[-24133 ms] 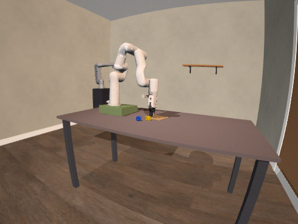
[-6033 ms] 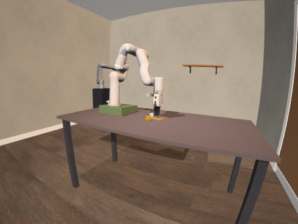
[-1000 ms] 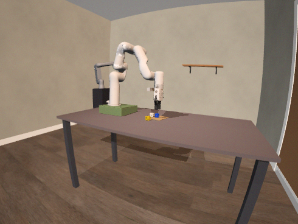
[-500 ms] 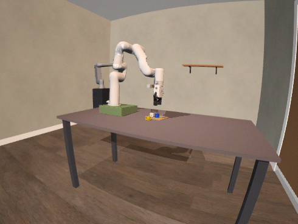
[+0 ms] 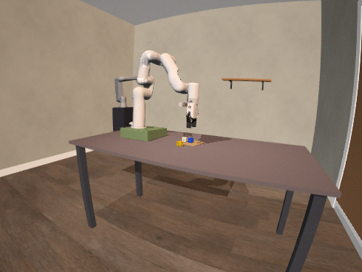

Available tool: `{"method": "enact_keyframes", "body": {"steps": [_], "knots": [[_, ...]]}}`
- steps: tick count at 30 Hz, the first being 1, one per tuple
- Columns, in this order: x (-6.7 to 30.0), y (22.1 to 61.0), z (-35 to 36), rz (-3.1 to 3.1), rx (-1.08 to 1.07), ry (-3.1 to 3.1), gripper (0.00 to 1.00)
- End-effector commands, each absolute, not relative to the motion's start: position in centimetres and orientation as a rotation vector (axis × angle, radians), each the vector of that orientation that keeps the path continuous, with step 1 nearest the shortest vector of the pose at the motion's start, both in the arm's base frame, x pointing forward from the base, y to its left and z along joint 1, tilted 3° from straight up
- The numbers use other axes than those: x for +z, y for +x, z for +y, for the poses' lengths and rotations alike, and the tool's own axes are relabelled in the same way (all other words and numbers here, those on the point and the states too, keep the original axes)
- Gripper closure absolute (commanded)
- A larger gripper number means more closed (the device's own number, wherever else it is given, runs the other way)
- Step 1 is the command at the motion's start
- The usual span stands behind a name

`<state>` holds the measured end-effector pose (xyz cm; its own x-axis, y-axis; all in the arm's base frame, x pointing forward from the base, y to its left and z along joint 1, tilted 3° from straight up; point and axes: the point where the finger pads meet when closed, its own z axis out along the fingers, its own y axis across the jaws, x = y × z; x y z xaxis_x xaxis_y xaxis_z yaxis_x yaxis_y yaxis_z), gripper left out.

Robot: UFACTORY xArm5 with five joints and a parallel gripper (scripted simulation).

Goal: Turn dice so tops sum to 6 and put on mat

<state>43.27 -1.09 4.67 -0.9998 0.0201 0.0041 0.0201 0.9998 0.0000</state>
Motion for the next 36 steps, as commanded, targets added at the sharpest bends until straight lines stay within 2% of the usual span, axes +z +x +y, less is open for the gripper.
{"method": "enact_keyframes", "body": {"steps": [1, 7, 13, 14, 36], "knots": [[4.5, 42.9, -3.4, -3.137, 0.0, -0.101, 0.0], [3.7, 40.7, -9.6, -3.116, -0.002, -0.292, 0.0], [3.4, 39.7, -11.7, -3.106, -0.004, -0.36, 0.0], [3.4, 39.7, -11.7, -3.106, -0.004, -0.36, 0.53], [3.4, 39.7, -11.7, -3.106, -0.004, -0.36, 0.53]]}}
